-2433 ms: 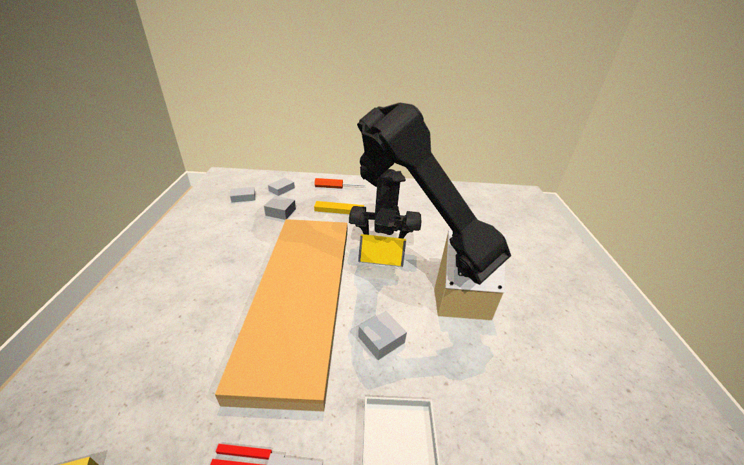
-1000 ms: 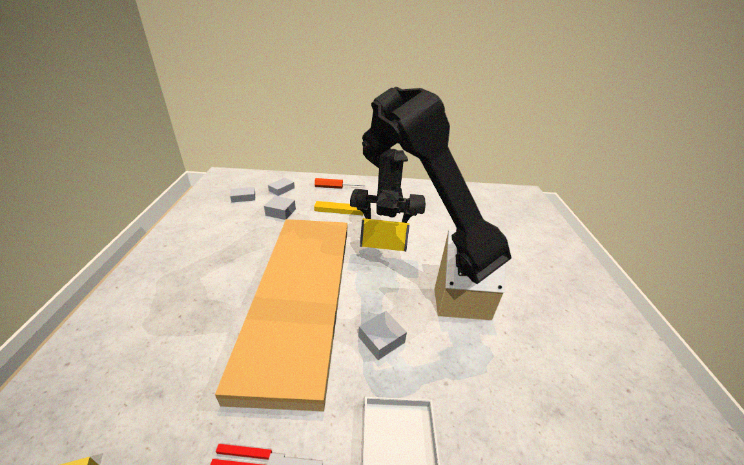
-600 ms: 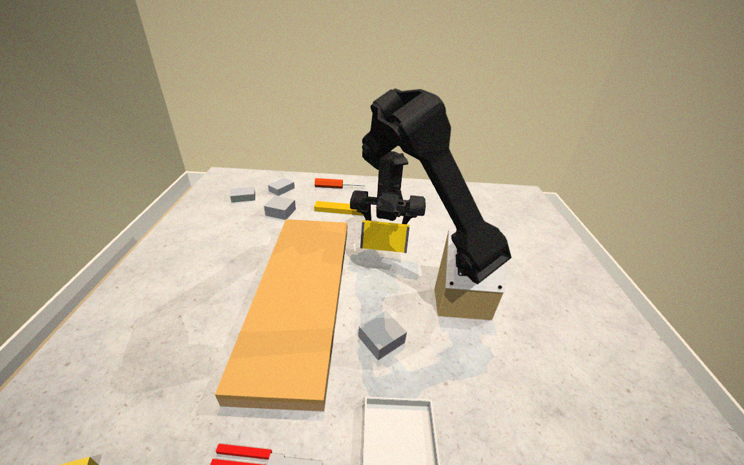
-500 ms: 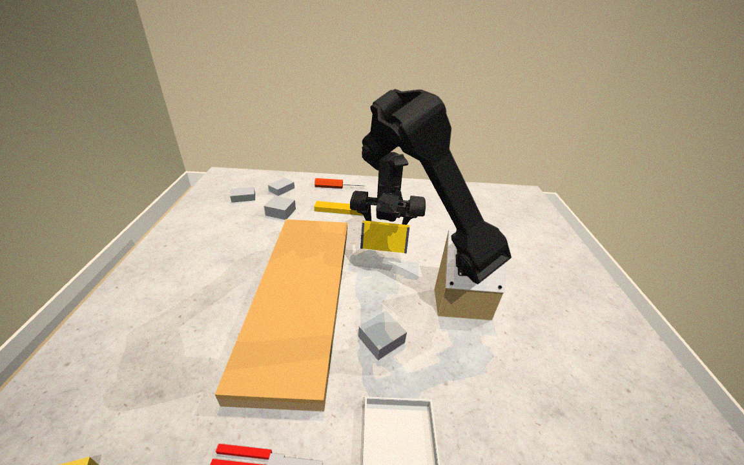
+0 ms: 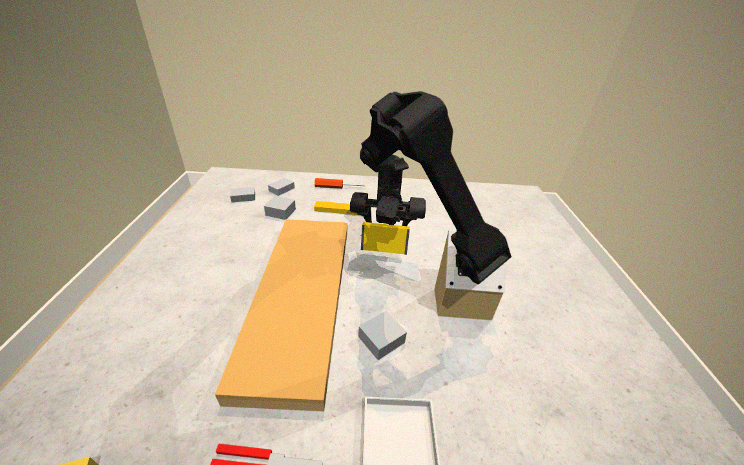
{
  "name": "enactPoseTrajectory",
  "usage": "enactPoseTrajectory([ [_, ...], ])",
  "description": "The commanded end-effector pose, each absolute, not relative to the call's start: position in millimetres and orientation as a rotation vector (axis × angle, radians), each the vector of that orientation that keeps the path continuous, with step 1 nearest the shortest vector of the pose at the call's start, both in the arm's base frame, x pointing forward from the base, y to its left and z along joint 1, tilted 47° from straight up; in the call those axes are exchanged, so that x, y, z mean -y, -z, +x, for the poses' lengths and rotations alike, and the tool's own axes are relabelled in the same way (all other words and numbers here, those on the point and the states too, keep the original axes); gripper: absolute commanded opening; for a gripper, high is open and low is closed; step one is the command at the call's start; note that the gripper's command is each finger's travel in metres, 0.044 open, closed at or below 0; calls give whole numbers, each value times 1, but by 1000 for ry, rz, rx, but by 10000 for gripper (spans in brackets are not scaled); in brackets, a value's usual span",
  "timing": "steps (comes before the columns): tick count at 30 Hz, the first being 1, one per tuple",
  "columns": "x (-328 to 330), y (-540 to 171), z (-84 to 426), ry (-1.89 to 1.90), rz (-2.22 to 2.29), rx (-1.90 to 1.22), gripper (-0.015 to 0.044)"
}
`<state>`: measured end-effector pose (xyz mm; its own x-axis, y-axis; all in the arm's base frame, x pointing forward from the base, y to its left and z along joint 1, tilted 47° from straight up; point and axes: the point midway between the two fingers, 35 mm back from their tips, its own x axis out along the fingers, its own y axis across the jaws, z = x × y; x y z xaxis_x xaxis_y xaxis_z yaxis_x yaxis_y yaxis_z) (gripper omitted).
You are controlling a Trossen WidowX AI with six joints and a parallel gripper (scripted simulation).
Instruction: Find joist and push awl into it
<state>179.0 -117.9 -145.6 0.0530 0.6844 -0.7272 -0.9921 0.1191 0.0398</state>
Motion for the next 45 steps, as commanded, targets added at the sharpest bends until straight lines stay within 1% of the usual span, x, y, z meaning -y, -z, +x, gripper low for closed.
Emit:
enactPoseTrajectory([
  [1,121,143,181,-1368,-587,-718,0],
  [45,113,140,181,-1311,-760,-922,0],
])
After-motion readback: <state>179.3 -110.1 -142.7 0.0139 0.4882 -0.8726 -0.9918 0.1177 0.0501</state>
